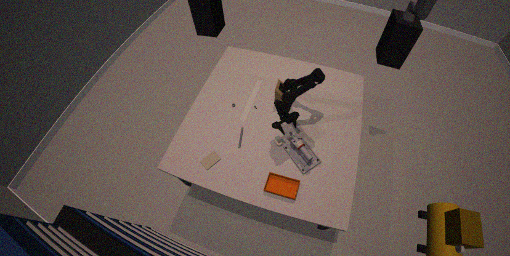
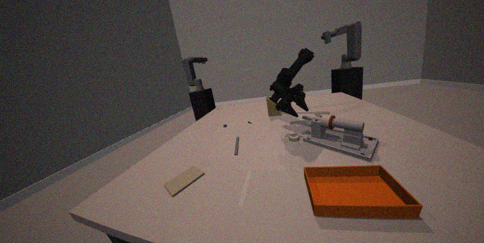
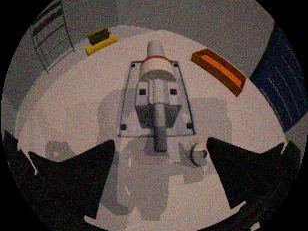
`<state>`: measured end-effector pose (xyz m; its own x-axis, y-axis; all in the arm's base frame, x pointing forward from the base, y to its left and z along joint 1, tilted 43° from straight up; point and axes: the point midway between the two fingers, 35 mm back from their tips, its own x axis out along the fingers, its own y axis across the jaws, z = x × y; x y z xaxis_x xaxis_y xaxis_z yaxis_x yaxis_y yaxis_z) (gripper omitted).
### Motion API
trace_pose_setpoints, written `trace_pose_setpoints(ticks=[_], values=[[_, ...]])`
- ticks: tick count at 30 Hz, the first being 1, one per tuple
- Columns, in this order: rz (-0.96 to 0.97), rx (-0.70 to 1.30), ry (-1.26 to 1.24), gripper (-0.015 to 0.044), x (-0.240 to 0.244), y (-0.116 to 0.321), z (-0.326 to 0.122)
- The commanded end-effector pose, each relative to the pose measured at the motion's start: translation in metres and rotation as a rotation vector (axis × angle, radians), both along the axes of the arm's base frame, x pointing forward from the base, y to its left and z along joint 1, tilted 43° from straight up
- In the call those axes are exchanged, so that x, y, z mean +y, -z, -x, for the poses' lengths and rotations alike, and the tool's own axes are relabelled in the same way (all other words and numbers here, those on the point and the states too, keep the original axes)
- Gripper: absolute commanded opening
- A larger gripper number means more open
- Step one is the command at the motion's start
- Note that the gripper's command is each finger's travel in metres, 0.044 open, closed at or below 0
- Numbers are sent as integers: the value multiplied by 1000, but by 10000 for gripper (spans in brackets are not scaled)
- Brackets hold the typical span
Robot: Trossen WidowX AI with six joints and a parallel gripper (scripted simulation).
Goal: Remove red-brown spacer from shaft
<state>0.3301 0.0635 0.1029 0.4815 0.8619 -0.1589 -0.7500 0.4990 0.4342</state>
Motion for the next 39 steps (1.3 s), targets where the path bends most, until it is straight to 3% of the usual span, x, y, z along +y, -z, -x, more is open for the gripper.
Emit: trace_pose_setpoints(ticks=[1,39], values=[[-1,-3,-4,440,1,0,0],[-3,-5,-4,440,37,6,-19]])
